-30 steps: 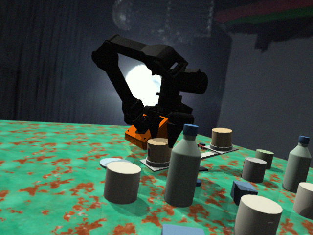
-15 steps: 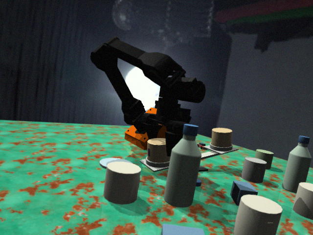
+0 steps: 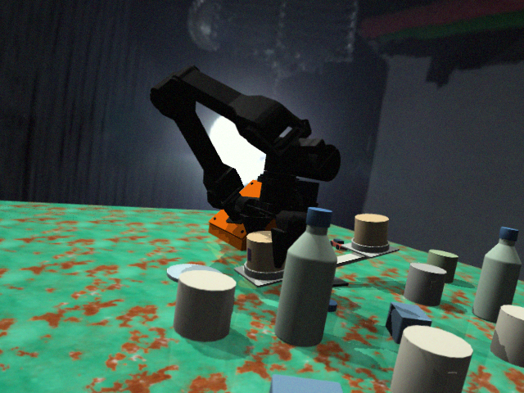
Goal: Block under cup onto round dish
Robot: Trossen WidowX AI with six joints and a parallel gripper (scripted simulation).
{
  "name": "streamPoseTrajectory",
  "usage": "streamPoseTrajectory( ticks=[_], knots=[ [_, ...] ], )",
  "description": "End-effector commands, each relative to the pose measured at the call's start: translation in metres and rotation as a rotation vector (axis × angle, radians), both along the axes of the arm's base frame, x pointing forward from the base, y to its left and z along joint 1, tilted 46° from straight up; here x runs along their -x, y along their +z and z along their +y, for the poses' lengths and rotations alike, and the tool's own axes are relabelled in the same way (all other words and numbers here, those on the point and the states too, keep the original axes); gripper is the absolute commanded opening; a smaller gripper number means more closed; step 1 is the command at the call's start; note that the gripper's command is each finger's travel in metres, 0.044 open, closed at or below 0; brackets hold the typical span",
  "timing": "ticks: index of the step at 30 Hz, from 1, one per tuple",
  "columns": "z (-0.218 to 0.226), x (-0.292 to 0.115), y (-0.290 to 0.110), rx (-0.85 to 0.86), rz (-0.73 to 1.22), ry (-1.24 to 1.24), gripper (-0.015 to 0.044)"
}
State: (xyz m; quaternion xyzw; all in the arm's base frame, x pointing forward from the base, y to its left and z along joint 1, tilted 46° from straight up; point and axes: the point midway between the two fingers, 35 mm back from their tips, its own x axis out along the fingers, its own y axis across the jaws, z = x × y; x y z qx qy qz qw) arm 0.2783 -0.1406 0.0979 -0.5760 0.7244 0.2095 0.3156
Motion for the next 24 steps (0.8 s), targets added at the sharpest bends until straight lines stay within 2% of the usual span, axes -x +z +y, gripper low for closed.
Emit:
streamPoseTrajectory(
  ticks=[1, 4, 16, 24],
  knots=[
    [-0.001, 0.0, 0.001, 0.003, 0.001, 0.003, 0.0328],
    [-0.001, 0.0, 0.001, 0.003, 0.001, 0.003, 0.0308],
    [0.007, -0.004, 0.008, 0.0, 0.0, 0.015, 0.0],
    [0.014, -0.007, 0.015, -0.003, 0.0, 0.026, 0.0]
  ],
)
